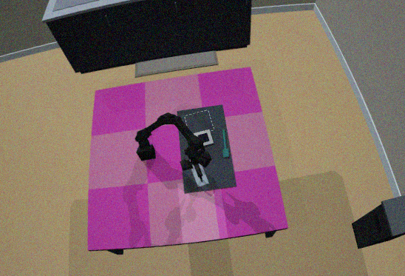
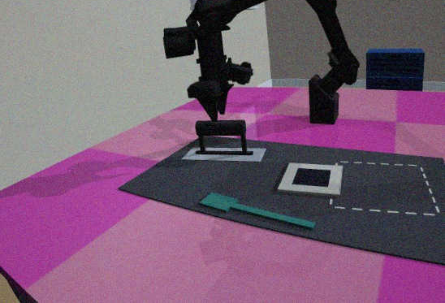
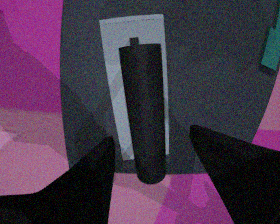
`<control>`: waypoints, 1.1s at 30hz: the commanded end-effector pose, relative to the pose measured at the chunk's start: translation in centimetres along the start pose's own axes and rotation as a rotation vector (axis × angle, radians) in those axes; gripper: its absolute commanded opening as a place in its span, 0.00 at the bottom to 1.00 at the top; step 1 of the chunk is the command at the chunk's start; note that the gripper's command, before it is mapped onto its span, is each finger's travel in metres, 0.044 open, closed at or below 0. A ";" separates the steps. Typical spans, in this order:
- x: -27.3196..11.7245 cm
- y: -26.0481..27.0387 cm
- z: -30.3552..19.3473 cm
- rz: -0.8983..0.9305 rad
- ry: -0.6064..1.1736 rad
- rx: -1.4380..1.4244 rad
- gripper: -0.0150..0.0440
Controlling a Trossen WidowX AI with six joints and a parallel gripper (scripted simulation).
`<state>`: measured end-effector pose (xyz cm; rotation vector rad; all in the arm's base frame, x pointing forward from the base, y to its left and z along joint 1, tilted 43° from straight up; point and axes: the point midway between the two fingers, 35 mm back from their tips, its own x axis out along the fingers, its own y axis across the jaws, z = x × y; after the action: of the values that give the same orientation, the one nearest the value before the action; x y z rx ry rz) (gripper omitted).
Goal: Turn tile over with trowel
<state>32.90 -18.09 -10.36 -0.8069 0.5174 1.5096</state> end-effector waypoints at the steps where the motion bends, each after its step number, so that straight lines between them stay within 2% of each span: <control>1: 0.8 0.1 0.0 0.002 -0.006 0.006 0.71; 18: 3.3 0.0 0.0 0.002 -0.008 0.006 0.71; 22: 3.3 0.0 0.0 0.002 -0.008 0.006 0.53; 27: 3.3 0.0 0.0 0.002 -0.008 0.006 0.48; 33: 3.3 0.0 0.0 0.002 -0.008 0.006 0.47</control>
<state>32.95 -16.02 -12.75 -0.8019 0.5195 1.5141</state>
